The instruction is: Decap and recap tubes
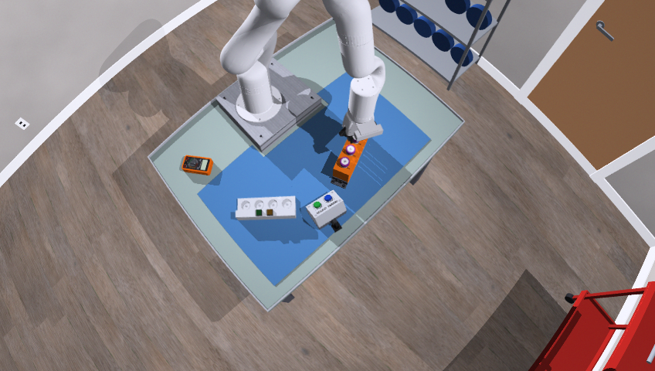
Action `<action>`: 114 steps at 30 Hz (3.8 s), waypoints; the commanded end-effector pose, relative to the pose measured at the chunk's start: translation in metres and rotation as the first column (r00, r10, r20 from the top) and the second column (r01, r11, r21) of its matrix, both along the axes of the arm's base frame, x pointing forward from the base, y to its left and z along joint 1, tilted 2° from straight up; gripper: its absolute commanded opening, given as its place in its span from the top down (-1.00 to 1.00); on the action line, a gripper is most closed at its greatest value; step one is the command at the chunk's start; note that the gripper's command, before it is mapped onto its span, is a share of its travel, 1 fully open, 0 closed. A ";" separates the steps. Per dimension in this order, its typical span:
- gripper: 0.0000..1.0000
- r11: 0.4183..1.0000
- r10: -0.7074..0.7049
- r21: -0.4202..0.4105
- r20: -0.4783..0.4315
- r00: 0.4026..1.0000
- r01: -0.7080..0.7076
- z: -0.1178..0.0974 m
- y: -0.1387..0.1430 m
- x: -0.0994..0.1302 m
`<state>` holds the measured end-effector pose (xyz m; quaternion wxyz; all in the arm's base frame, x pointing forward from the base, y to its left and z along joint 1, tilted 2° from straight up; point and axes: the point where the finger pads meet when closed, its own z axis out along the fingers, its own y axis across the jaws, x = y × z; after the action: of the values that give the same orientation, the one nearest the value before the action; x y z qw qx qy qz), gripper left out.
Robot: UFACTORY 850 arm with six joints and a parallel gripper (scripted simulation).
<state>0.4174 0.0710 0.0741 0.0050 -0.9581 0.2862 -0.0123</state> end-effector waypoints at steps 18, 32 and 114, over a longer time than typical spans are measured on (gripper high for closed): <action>0.08 0.843 -0.536 0.036 -0.036 0.843 0.537 0.000 0.000 0.000; 0.08 0.242 -0.968 0.019 -0.059 0.242 0.970 0.000 0.000 0.000; 0.08 0.996 -0.076 0.036 -0.016 0.997 0.076 0.001 0.000 0.000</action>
<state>0.4165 0.0710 0.0742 0.0179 -0.9588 0.2834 -0.0008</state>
